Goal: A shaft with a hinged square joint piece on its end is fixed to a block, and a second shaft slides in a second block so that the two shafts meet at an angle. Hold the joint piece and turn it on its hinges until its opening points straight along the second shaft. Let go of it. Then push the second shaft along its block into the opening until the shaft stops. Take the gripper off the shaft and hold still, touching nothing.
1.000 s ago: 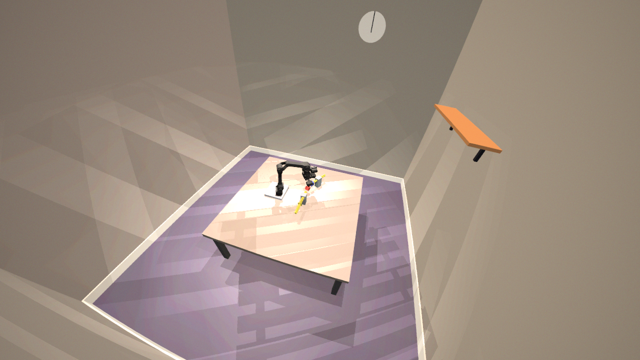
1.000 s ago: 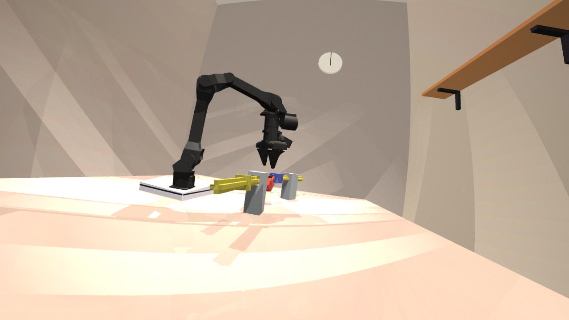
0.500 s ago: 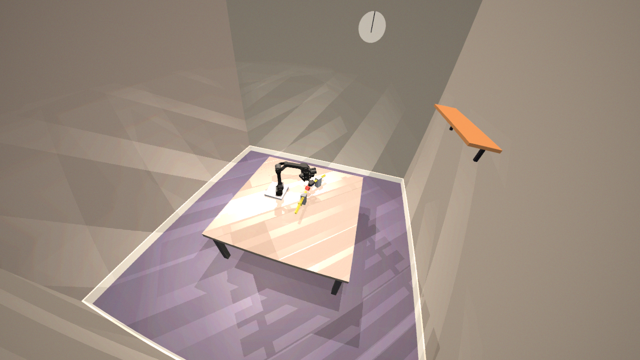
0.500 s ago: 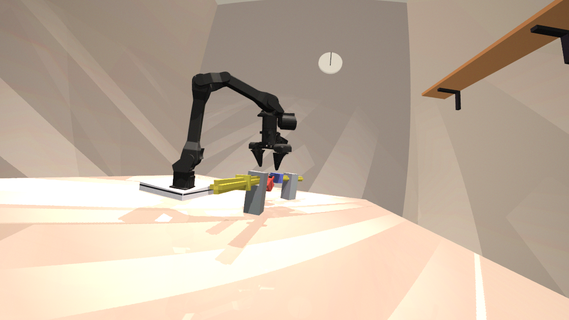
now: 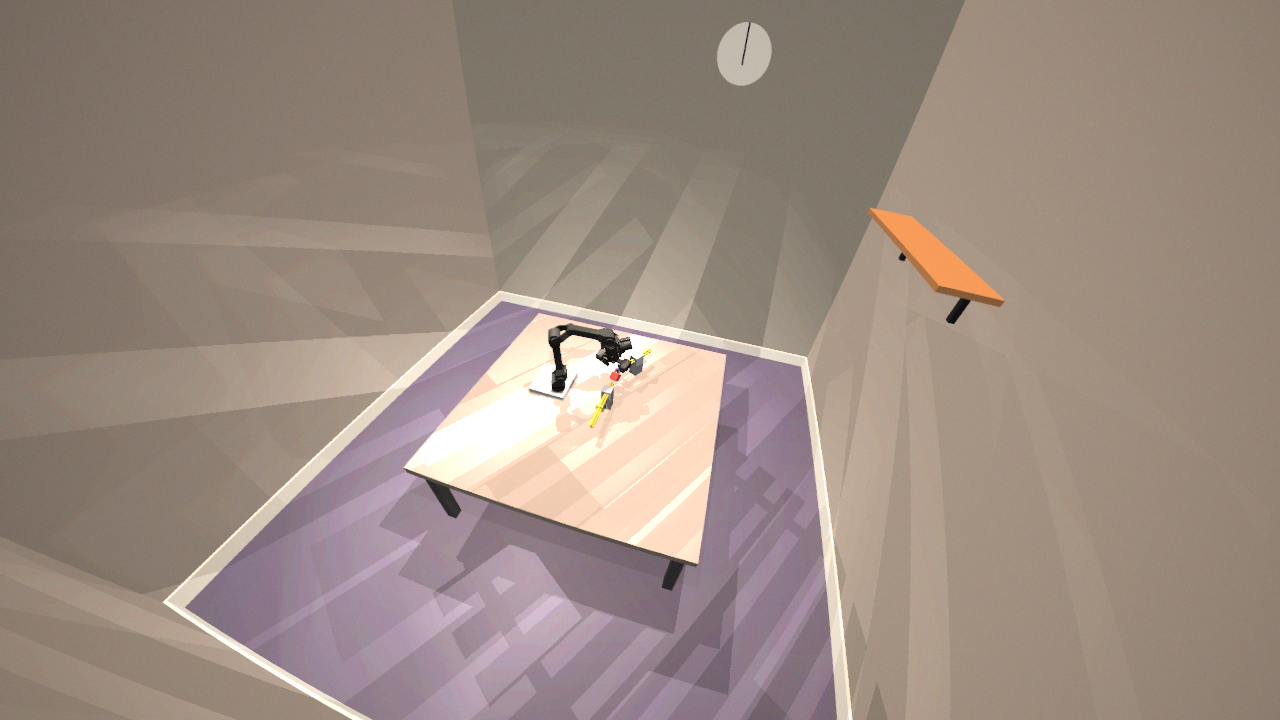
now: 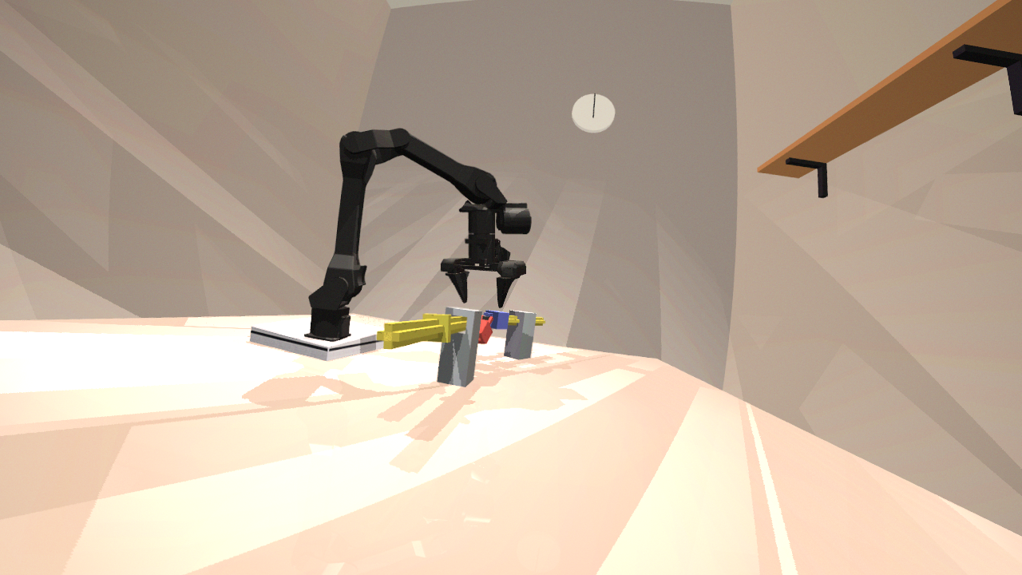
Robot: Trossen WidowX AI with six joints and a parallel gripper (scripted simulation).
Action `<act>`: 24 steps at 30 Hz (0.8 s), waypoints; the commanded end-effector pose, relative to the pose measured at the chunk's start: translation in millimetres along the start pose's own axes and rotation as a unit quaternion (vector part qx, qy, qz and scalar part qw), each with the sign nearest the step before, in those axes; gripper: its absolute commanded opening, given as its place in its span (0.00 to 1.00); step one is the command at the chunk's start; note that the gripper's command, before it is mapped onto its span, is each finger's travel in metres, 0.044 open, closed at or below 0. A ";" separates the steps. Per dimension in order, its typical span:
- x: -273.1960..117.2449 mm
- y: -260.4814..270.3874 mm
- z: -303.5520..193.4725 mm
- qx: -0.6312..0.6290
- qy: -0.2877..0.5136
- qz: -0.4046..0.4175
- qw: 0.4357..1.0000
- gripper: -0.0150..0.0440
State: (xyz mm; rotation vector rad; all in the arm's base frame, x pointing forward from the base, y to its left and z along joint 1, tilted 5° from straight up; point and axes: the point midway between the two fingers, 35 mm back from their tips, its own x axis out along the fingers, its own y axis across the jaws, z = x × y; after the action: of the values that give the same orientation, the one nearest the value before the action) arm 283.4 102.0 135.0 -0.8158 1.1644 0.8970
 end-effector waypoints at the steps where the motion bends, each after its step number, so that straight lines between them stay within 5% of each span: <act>1: 14.3 0.1 -3.1 -0.004 0.000 0.004 1.000 1.00; 24: 81.8 1.3 -20.3 -0.004 0.001 0.004 1.000 1.00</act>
State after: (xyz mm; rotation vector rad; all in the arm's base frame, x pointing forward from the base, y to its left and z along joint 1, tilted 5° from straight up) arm 287.3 96.4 57.3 -0.8203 1.1622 0.9006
